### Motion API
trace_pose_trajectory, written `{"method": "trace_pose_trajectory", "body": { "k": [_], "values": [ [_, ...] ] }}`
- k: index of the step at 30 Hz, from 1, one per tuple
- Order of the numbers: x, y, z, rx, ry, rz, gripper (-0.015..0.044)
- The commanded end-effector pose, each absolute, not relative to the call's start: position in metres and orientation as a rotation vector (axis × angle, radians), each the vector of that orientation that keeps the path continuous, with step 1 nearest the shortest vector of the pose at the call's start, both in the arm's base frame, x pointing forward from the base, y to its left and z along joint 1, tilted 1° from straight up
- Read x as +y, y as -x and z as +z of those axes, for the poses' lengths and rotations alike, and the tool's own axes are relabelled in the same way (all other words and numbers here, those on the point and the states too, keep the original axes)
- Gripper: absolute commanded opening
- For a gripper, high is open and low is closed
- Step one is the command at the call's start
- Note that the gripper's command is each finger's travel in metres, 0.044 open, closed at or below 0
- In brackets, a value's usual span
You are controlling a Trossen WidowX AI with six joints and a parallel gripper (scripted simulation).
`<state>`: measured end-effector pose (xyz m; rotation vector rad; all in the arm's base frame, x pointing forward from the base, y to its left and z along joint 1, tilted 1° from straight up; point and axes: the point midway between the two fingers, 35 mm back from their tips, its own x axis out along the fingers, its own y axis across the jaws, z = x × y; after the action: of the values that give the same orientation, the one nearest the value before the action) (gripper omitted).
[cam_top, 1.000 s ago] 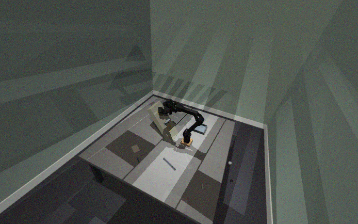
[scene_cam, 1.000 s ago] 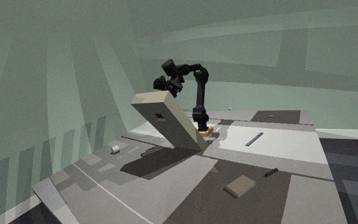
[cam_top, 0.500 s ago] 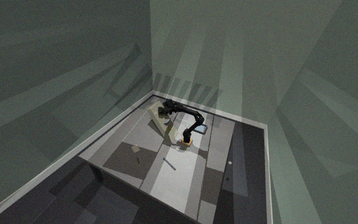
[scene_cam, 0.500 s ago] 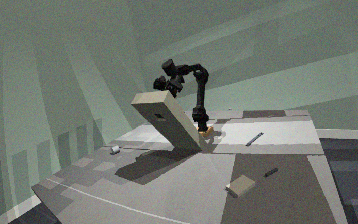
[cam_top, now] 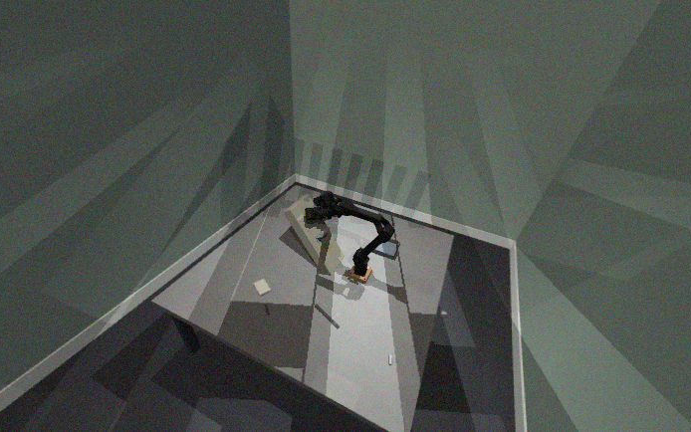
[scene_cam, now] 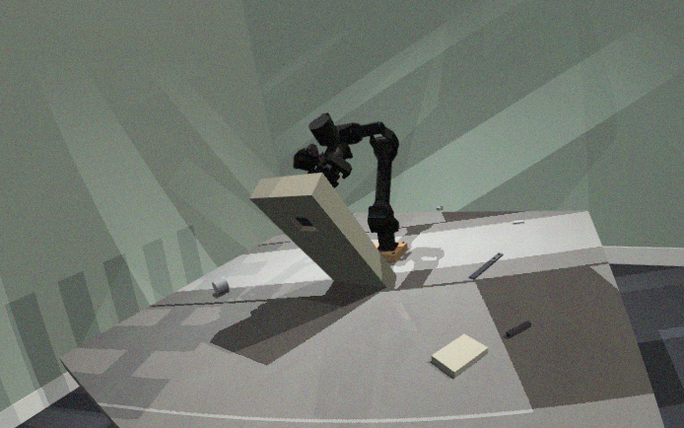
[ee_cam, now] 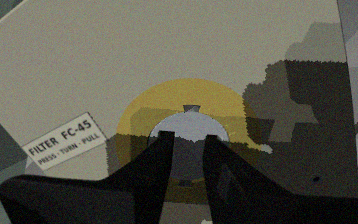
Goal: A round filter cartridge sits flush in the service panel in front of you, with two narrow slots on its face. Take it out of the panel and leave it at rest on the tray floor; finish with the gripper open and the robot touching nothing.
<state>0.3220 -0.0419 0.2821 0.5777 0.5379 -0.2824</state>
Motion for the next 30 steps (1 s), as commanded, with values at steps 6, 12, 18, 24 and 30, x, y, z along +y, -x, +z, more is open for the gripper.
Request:
{"method": "trace_pose_trajectory", "body": {
  "k": [6,12,18,24,30],
  "values": [
    [-0.0416,-0.3302,0.2759,0.575,-0.290,-0.192,0.0000],
    [-0.0417,-0.3307,0.2755,0.590,-0.089,-0.131,0.0000],
    [-0.0417,-0.3311,0.2752,0.600,0.113,-0.069,0.0000],
    [-0.0418,-0.3314,0.2751,0.606,0.315,-0.006,0.0000],
    [-0.0418,-0.3314,0.2750,0.608,0.518,0.058,0.0000]
  ]
}}
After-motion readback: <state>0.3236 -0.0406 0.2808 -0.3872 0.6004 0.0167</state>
